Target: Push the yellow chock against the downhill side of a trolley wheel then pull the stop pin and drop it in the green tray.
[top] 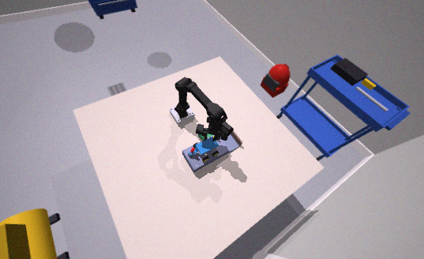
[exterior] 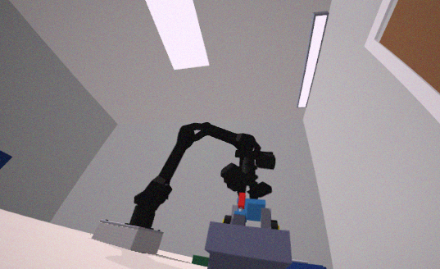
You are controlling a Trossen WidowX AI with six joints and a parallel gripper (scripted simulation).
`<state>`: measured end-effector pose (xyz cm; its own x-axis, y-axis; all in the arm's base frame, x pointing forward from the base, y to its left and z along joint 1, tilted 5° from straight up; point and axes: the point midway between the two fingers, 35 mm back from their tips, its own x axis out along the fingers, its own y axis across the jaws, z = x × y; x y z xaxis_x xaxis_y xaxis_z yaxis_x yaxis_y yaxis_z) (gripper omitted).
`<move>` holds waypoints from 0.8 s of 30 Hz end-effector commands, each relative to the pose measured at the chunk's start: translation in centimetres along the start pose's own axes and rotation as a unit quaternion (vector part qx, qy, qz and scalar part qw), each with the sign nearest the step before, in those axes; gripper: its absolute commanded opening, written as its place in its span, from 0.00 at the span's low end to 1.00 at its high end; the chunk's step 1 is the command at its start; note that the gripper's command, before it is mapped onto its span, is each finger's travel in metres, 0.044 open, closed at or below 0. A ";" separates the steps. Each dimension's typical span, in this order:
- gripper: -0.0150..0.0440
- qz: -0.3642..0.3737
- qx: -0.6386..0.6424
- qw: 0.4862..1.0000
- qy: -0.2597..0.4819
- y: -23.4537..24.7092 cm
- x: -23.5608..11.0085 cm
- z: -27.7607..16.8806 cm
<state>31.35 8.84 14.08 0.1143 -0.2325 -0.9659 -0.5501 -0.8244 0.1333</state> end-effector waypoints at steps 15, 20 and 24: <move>0.58 0.055 0.393 0.917 0.040 7.5 -0.3 -6.8; 0.58 0.055 0.393 0.917 0.040 7.5 -0.1 -6.8; 0.58 0.055 0.393 0.917 0.040 7.6 0.5 -6.8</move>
<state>32.96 -0.82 16.59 0.0699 -0.3513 -0.9337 -0.9835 -0.1807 -0.0057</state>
